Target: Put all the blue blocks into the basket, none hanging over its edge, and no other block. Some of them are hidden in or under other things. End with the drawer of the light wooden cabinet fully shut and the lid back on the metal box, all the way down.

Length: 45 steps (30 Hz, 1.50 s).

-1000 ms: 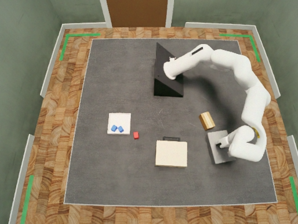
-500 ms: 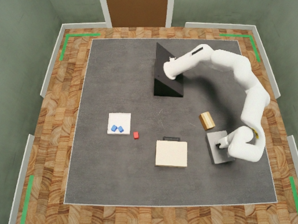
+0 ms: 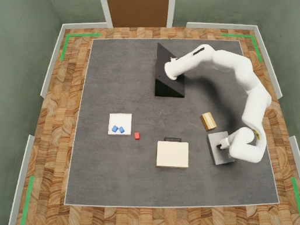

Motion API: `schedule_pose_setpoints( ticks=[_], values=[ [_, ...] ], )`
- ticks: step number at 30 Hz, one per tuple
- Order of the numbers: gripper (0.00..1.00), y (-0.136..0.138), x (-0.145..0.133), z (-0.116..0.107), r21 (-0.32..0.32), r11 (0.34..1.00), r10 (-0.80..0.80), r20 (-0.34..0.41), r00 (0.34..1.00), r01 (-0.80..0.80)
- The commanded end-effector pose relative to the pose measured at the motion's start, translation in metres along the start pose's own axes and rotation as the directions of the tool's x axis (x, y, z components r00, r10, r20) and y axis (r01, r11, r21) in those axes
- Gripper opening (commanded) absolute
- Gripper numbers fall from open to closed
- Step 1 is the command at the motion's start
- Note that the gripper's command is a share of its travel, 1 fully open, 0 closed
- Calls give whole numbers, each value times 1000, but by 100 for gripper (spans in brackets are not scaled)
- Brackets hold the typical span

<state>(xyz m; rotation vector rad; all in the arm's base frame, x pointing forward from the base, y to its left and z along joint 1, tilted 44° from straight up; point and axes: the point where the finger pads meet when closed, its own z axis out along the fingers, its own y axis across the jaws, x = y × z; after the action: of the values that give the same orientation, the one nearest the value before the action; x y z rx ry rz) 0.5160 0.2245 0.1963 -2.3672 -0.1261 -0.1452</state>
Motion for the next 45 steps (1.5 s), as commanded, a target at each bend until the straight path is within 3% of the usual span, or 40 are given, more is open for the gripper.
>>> schedule_pose_setpoints(
  ticks=[1, 39, 40, 45],
  values=[
    [0, 0, 1, -1, 0, 1000, -1, -3, 1000, 1],
    [0, 0, 1, 2, 0, 1000, -1, -3, 1000, 1],
    [100, 0, 1, 2, 0, 1000, -1, -3, 1000, 1],
    [100, 0, 1, 2, 0, 1000, -1, -3, 1000, 1]
  ],
)
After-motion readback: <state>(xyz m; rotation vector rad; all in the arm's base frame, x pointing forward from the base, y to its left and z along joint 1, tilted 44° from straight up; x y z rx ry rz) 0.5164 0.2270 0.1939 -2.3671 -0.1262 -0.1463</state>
